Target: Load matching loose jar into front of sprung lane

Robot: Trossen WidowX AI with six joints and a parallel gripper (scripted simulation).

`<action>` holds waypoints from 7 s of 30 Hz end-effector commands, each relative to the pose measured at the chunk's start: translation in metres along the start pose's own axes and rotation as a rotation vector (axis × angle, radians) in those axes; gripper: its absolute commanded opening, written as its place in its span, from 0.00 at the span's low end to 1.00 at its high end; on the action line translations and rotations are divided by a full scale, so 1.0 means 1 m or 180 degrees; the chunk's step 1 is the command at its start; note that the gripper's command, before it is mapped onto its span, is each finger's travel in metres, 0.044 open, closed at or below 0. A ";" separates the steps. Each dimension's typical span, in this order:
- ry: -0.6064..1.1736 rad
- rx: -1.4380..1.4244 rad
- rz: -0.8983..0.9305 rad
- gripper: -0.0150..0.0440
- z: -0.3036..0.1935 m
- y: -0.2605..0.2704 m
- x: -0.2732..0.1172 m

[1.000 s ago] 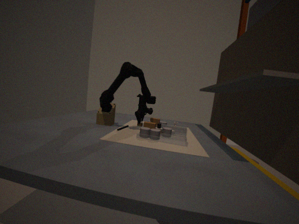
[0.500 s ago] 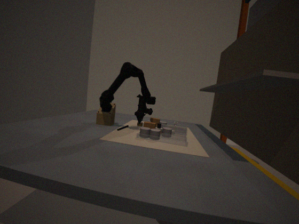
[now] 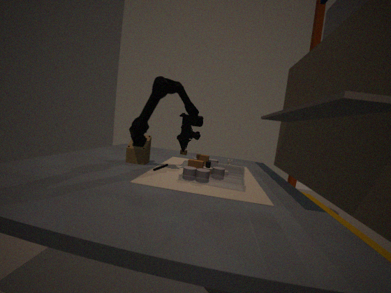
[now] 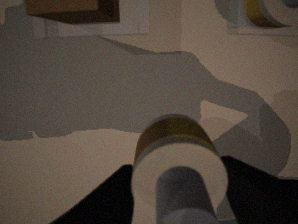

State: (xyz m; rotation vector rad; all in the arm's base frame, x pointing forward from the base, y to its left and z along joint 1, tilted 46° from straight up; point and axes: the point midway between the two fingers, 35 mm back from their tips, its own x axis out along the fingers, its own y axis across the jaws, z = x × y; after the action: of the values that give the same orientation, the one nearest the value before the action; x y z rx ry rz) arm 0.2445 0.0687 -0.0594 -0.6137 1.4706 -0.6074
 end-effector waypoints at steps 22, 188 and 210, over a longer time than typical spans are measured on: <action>-0.0003 0.0194 0.0014 0.25 0.030 -0.059 -0.003; -0.0006 0.0263 -0.0023 0.25 0.094 -0.086 0.030; -0.0006 0.0263 -0.0023 0.25 0.094 -0.086 0.032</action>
State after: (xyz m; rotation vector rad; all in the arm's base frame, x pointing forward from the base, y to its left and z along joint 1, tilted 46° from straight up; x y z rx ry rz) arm 0.3319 -0.0136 -0.0225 -0.5577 1.4635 -0.6647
